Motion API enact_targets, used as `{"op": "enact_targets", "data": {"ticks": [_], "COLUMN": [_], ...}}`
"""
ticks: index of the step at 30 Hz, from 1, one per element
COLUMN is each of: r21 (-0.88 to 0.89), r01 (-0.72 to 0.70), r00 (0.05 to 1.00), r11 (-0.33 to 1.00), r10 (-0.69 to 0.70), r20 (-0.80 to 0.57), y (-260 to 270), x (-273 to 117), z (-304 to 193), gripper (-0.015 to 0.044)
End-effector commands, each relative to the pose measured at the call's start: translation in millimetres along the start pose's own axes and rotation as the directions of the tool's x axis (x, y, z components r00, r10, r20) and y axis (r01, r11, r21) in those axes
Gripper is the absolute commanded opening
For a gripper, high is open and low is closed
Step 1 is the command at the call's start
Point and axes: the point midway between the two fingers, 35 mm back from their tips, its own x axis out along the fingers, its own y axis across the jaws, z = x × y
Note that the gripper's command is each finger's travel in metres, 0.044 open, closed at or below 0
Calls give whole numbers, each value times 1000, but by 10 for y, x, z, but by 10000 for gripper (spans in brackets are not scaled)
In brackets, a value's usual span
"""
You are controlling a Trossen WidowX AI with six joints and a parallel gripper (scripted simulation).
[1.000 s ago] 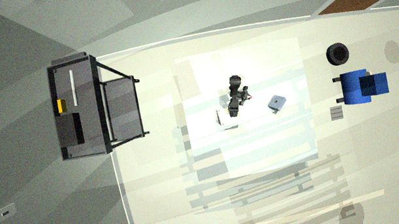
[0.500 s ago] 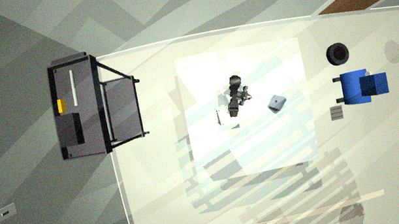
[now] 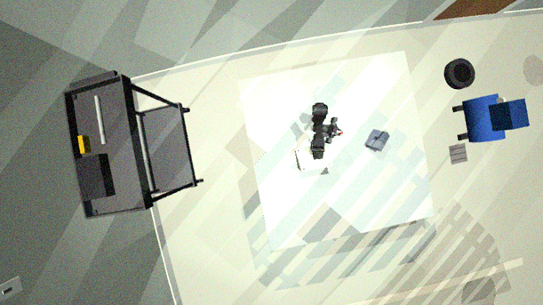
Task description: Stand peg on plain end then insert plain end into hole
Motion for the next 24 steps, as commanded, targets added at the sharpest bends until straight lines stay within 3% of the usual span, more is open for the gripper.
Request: {"op": "enact_targets", "data": {"ticks": [1, 3, 15, 24], "r21": [-2, -2, -2, -2], "r01": [1, 1, 1, 1], "r00": [1000, 1000, 1000, 1000], "r11": [1000, 1000, 1000, 1000], "r10": [-1, -1, -1, -1], "r20": [0, 0, 0, 0], "y": [-2, -2, -2, -2], "x": [1, 1, 1, 1], "z": [1, 1, 1, 1], "gripper": [130, 130, 440, 440]}}
